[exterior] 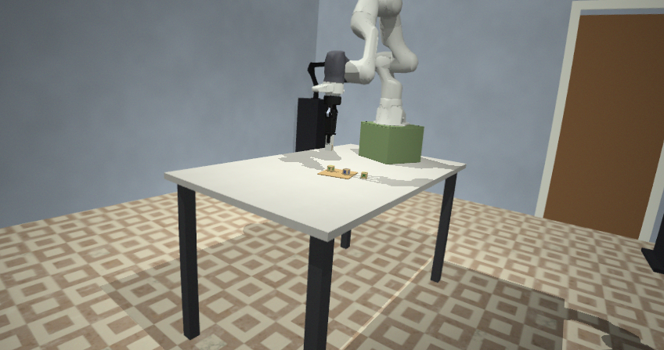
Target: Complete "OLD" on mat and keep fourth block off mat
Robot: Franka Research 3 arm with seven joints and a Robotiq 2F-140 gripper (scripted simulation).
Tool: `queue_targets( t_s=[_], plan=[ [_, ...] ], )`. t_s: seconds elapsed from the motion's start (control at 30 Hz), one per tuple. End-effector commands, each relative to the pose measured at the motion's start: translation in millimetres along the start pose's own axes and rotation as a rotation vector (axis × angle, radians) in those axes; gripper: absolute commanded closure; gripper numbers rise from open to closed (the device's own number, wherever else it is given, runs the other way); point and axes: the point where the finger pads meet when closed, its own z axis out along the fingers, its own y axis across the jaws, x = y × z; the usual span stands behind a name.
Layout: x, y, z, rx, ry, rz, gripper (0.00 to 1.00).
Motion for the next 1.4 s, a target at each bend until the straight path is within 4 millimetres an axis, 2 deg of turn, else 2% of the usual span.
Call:
queue_targets(
  t_s=[0.0, 0.53, 1.1, 1.37],
  plan=[
    [-9.2, -1.5, -2.0, 0.011, 0.0, 0.138, 0.87],
    [-46.8, 5.9, -3.1, 0.012, 0.0, 0.321, 0.87],
    [-47.2, 6.0, -1.0, 0.012, 0.0, 0.323, 0.87],
    [-47.3, 5.7, 21.5, 0.011, 0.0, 0.323, 0.87]
  ],
)
